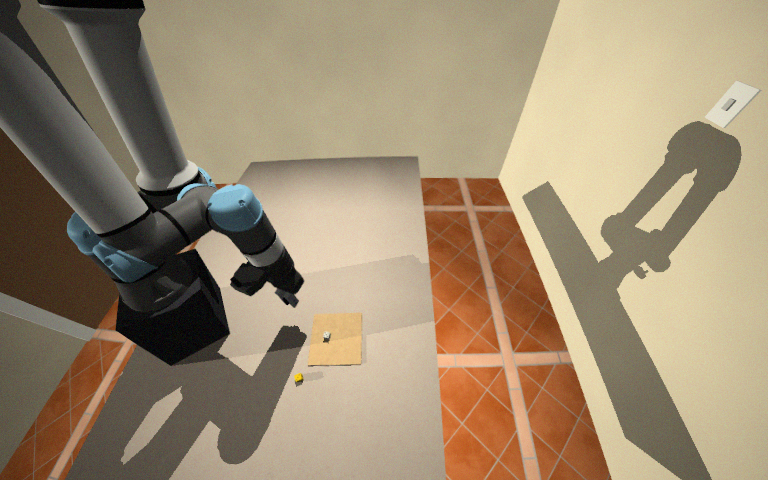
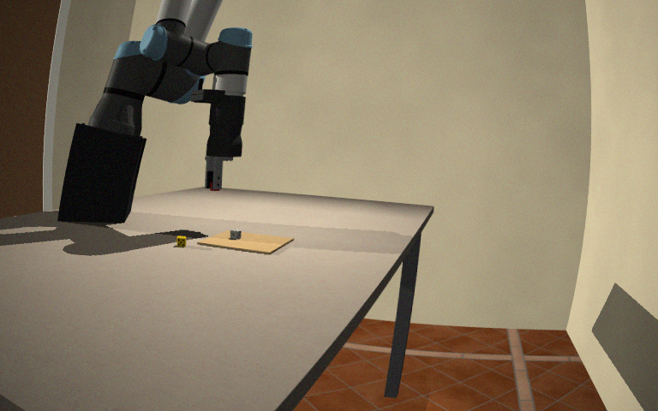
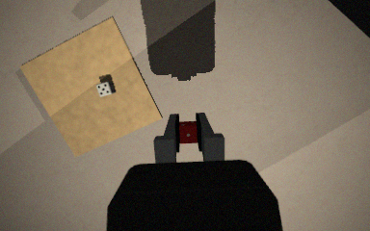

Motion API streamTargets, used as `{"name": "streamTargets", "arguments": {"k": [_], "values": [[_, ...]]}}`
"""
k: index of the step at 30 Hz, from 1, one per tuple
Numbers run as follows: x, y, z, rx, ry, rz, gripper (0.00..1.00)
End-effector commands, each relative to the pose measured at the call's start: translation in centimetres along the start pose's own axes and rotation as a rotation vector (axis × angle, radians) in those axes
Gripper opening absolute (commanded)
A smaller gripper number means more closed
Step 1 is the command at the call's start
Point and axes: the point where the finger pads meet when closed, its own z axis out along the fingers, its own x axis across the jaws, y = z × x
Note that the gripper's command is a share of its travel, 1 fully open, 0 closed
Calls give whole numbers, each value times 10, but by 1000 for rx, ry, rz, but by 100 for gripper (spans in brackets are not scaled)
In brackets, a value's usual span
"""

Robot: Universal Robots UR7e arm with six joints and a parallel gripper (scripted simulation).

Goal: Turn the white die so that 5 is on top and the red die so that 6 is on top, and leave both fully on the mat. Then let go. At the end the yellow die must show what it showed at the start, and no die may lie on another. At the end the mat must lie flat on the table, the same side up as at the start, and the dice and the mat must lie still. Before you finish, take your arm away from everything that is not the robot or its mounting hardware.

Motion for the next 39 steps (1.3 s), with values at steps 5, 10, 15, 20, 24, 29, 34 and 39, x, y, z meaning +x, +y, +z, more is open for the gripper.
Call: {"name": "streamTargets", "arguments": {"k": [5, 10, 15, 20, 24, 29, 34, 39], "values": [[0, 0, -12, 0, -1, 0, 34], [0, 0, -16, 0, -1, 0, 34], [0, 0, -18, 0, -1, 0, 34], [0, 0, -19, 0, -1, 0, 34], [0, 0, -19, 0, -1, 0, 34], [0, 0, -19, 0, -1, 0, 34], [-1, 0, -19, 0, -1, -8, 34], [-6, 3, -19, 0, -1, -51, 34]]}}
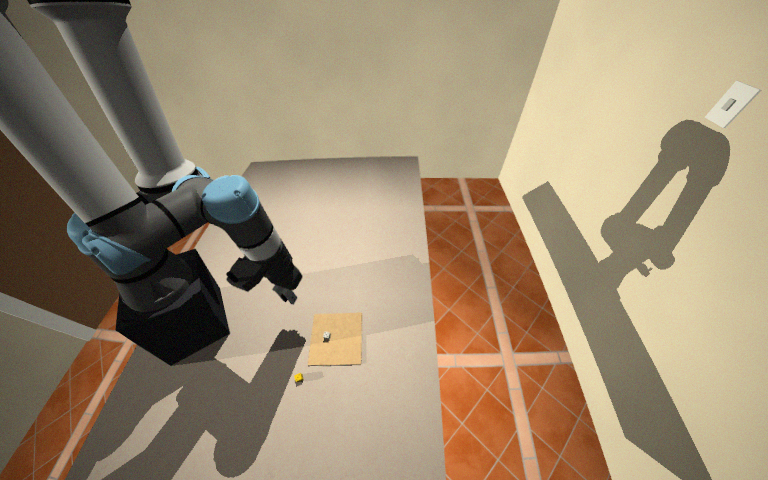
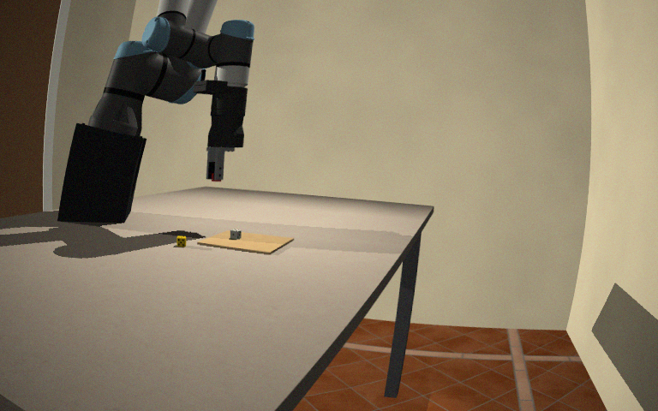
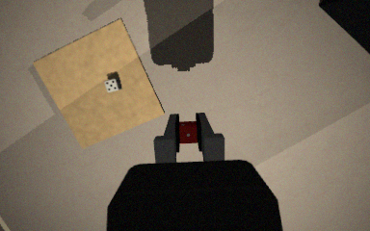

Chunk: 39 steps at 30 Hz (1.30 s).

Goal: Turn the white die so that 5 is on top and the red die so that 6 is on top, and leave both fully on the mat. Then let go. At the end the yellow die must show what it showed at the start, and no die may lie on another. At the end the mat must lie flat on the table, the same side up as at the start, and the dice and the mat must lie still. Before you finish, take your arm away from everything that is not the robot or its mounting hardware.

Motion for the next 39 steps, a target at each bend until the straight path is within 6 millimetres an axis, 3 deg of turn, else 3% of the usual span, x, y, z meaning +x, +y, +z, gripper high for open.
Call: {"name": "streamTargets", "arguments": {"k": [1, 15, 32, 39], "values": [[-7, 3, 0, 0, -1, -57, 34], [-53, 35, 1, 2, 0, -475, 34], [-95, 82, 6, 1, -1, -915, 34], [-103, 95, 8, 1, -1, -1013, 34]]}}
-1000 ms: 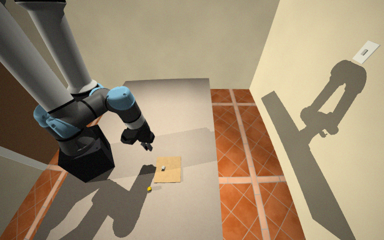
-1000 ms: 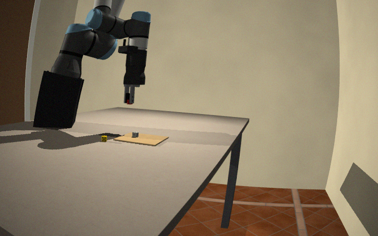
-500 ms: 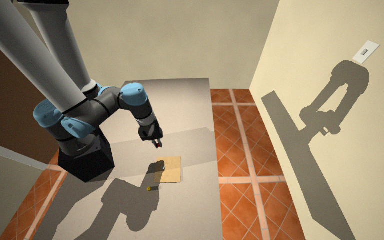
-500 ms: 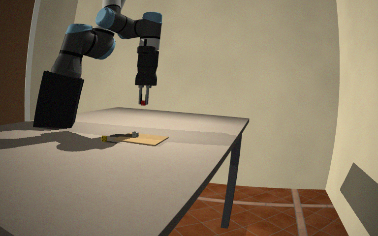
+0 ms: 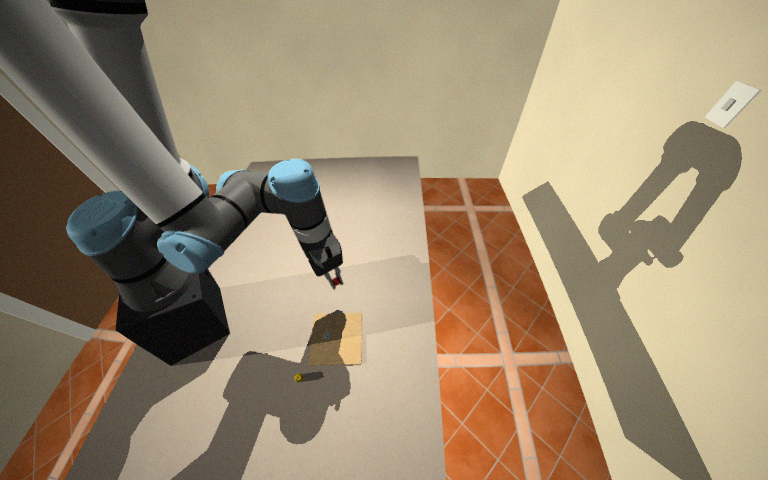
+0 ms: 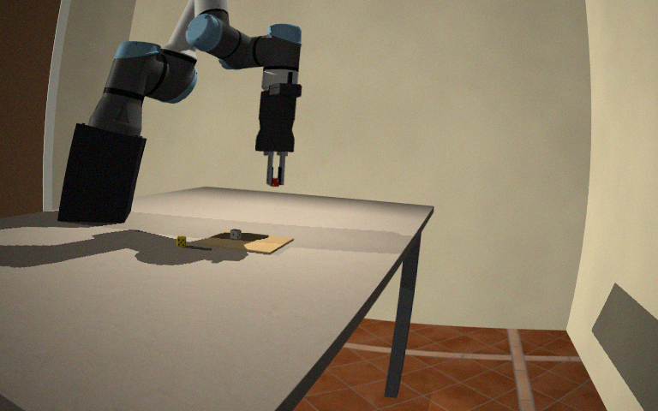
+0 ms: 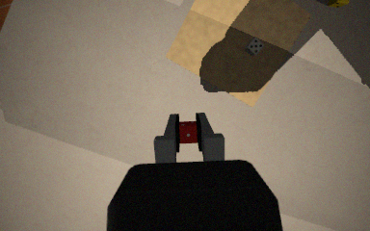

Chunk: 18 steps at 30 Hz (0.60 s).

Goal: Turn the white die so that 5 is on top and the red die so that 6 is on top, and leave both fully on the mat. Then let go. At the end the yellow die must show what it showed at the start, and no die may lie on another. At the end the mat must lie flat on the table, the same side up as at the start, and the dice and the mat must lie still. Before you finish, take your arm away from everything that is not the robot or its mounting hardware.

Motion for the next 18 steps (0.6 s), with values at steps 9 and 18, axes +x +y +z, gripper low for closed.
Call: {"name": "streamTargets", "arguments": {"k": [9, 18], "values": [[-18, 1, 2, 6, -2, -116, 34], [-18, 2, 2, 57, -2, -118, 34]]}}
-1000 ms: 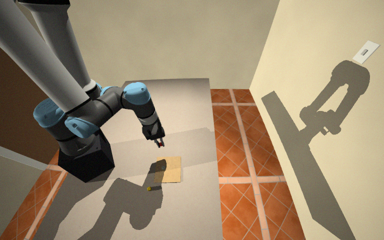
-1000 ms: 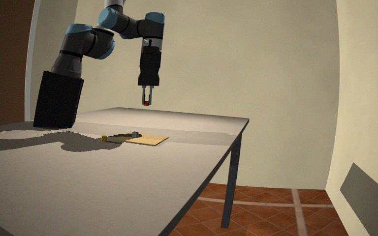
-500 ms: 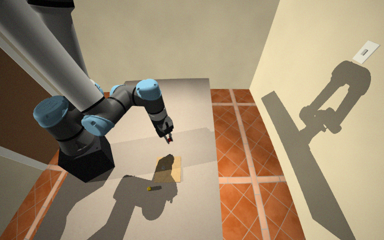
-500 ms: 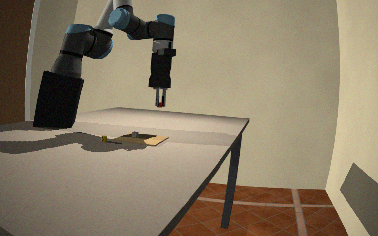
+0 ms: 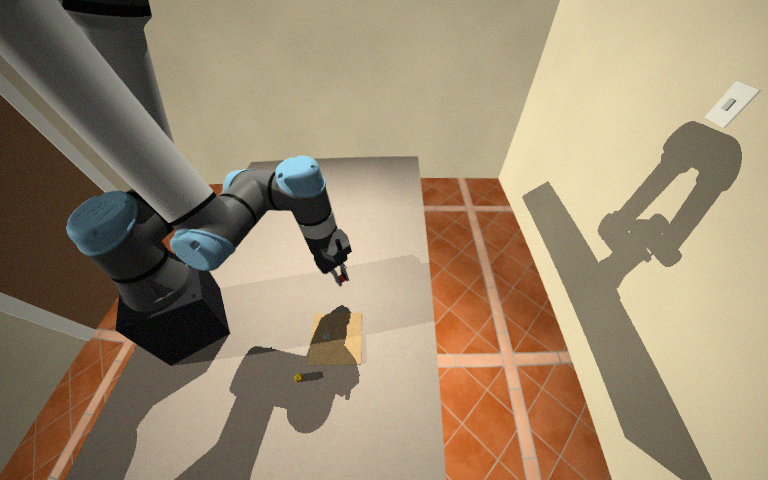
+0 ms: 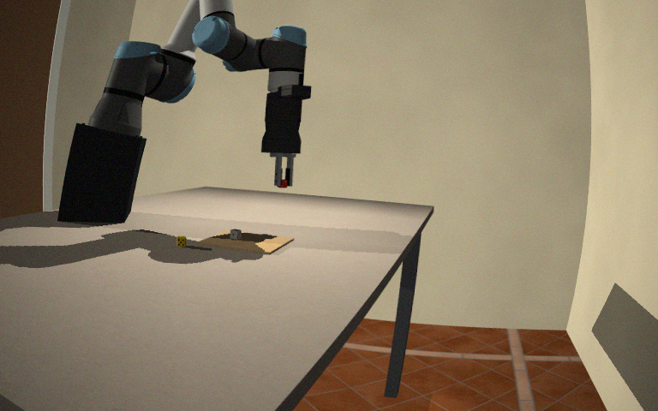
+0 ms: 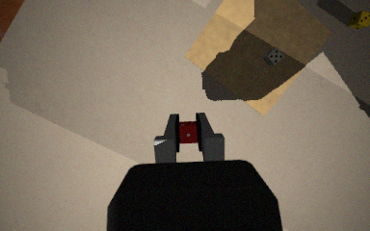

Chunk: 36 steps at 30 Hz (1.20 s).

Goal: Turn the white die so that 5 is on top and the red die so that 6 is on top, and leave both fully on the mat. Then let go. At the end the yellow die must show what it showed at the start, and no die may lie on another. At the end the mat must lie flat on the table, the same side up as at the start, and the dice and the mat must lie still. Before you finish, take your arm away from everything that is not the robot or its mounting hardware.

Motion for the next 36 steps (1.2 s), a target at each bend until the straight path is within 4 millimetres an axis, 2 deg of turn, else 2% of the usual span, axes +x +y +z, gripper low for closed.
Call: {"name": "streamTargets", "arguments": {"k": [1, 11, 23, 28, 36], "values": [[0, 0, 0, 51, 1, -2, 34], [0, 2, 0, 211, 0, -2, 34], [0, 6, 0, 558, -1, -1, 34], [0, 7, 1, 627, -1, -1, 34], [-1, 10, 1, 856, -1, -1, 34]]}}
